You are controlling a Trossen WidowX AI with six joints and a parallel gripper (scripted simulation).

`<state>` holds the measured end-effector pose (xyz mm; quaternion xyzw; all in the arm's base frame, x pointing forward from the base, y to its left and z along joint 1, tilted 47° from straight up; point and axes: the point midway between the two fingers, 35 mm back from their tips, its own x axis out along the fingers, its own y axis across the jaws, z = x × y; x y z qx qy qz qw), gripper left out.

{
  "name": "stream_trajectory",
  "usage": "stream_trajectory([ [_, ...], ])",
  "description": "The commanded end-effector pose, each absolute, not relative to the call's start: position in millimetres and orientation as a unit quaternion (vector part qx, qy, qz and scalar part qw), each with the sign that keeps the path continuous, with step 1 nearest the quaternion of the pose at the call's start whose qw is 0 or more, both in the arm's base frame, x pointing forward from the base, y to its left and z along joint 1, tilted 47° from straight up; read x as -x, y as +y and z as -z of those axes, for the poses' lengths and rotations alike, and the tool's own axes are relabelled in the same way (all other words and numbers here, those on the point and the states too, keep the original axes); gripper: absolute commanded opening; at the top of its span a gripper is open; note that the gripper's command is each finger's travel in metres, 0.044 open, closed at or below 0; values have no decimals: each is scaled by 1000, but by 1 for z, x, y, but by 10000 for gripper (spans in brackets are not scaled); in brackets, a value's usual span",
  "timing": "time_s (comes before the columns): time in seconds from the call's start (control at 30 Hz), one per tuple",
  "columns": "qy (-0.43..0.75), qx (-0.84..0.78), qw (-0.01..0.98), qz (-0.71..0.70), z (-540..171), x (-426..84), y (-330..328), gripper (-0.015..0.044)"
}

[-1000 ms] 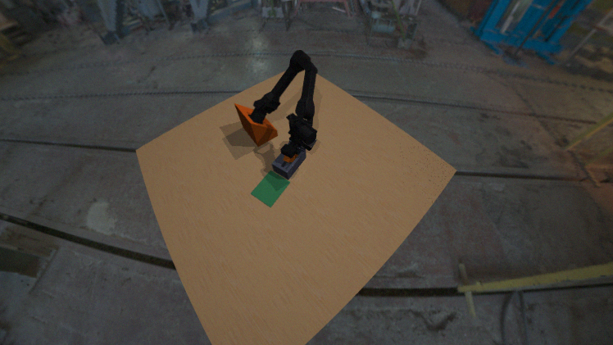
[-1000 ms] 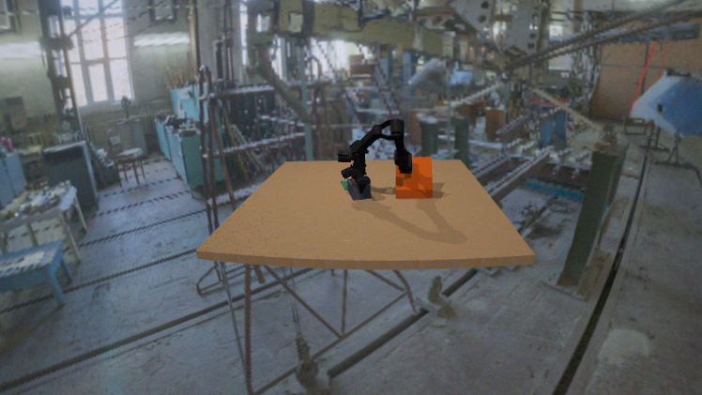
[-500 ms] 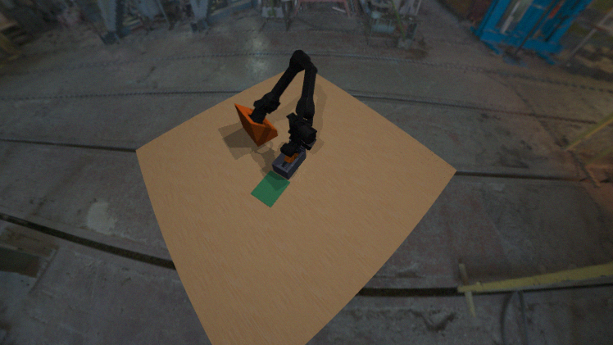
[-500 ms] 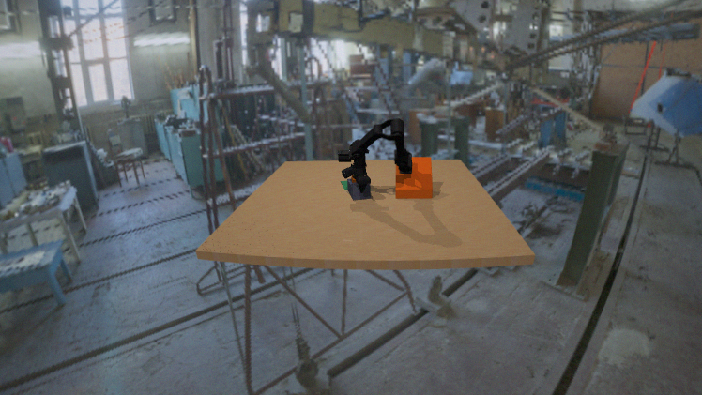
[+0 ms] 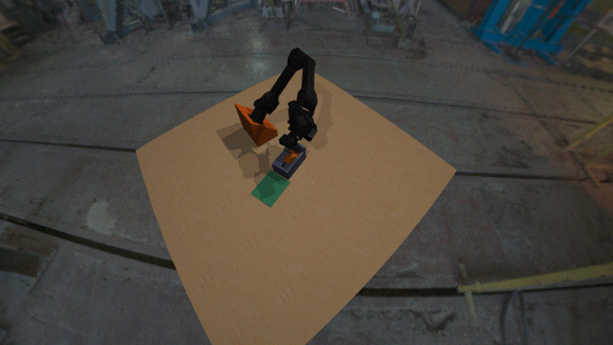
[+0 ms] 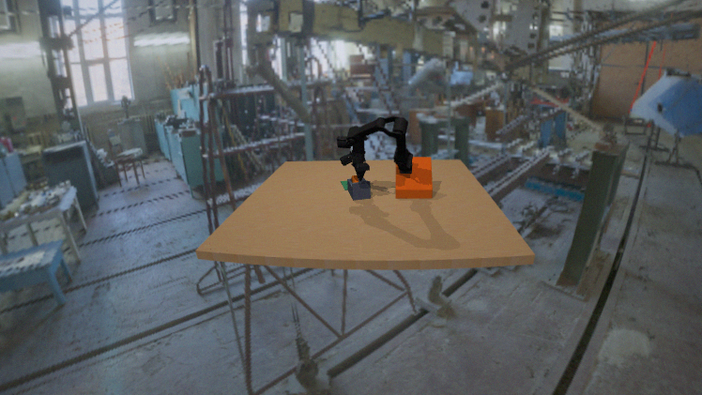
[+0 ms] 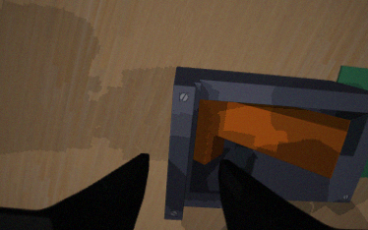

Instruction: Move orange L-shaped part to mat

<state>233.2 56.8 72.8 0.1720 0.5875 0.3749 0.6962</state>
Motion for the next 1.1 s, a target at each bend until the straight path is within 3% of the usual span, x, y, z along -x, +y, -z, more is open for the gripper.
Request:
stream_trajectory([
  [0.0, 586, -173, 695, -378, -97, -230, 26, 180],
  [0.97, 582, -174, 701, -374, -97, -232, 27, 180],
  [1.07, 602, -211, 690, -342, -94, -235, 24, 259],
])
